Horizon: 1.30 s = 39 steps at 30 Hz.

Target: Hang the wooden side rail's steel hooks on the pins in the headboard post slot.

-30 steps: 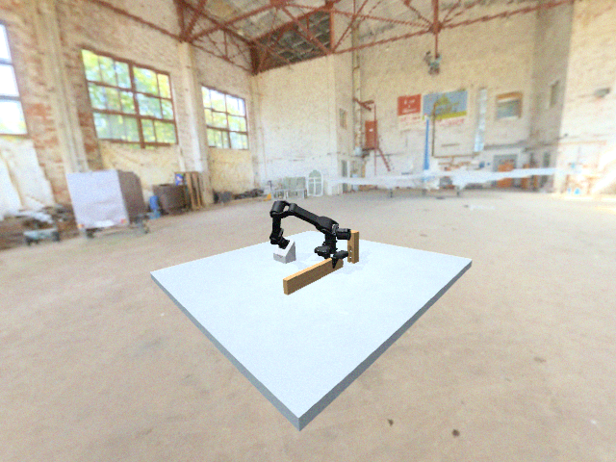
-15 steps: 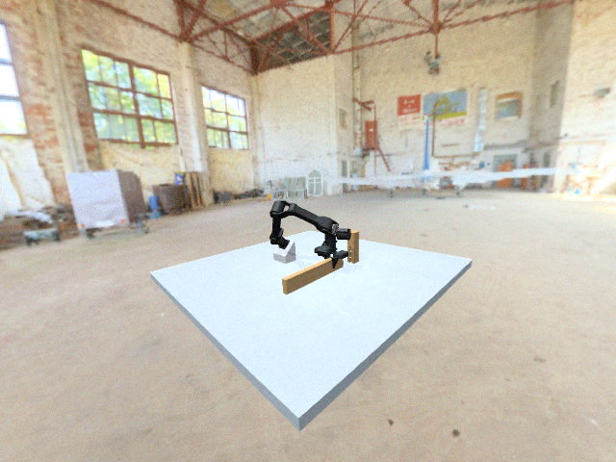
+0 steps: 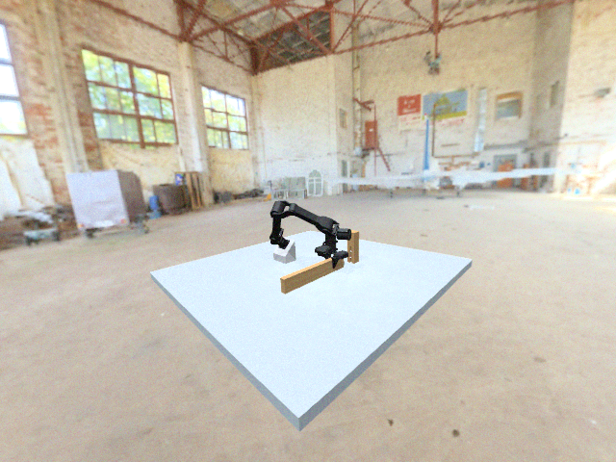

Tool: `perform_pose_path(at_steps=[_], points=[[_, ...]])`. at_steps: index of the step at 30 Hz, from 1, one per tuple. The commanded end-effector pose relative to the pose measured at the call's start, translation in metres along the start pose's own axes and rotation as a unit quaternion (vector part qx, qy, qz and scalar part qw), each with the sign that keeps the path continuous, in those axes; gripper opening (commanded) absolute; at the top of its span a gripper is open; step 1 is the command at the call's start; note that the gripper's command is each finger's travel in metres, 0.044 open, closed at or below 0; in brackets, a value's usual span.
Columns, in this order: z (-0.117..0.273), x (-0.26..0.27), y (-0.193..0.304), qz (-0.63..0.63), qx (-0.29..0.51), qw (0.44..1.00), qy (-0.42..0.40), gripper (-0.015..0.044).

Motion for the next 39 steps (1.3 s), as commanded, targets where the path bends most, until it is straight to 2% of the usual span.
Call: perform_pose_path(at_steps=[1,39], points=[[0.0,-0.0003,0.0001,0.001,0.0,1.0,0.0,0.0],[0.0053,-0.0005,0.0002,-0.008,-0.001,1.0,-0.001,0.0]])
Point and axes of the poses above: the point midway between the two fingers, 35 mm back from their tips, its own z axis back along the fingers, its own x axis across the jaws, y = z × x, the point moved 7 cm from there along z, back along the fingers, and after that the axes turned 8 degrees about z, right-handed, at the moved point
